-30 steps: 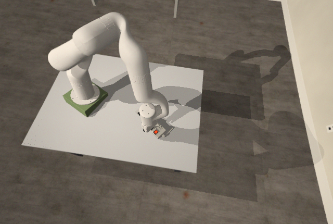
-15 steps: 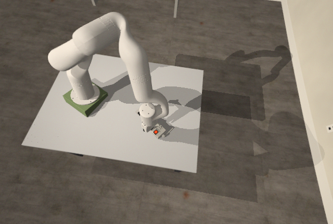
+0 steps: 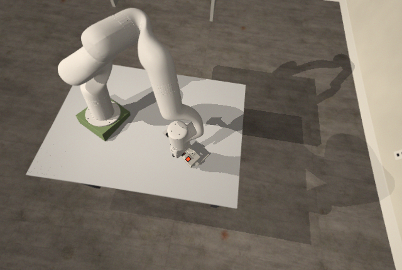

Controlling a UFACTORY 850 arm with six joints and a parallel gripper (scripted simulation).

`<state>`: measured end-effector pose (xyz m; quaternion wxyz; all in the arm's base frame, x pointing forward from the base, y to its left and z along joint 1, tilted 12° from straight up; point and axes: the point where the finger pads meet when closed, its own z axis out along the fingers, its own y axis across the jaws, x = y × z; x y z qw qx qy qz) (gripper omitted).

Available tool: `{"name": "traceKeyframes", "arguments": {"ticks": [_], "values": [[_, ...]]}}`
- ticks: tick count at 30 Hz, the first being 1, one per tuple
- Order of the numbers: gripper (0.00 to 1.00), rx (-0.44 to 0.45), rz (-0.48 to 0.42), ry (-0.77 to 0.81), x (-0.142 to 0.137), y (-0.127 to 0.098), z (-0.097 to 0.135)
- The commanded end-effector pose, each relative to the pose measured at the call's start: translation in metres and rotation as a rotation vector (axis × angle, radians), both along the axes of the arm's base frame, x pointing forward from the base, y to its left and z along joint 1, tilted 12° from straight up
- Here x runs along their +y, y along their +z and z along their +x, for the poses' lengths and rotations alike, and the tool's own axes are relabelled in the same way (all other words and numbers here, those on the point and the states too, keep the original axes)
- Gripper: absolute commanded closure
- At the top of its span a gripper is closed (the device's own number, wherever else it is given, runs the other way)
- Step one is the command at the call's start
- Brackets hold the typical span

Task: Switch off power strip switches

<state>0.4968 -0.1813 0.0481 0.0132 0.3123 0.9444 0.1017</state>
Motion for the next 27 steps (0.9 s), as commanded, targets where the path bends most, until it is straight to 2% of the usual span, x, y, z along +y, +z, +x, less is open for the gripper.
{"name": "traceKeyframes", "arguments": {"ticks": [1,24,27], "values": [[1.00,0.000,-0.001,0.000,-0.002,0.010,0.000],[1.00,0.000,-0.001,0.000,-0.002,0.011,0.000],[1.00,-0.002,0.001,0.000,-0.013,0.015,0.014]]}}
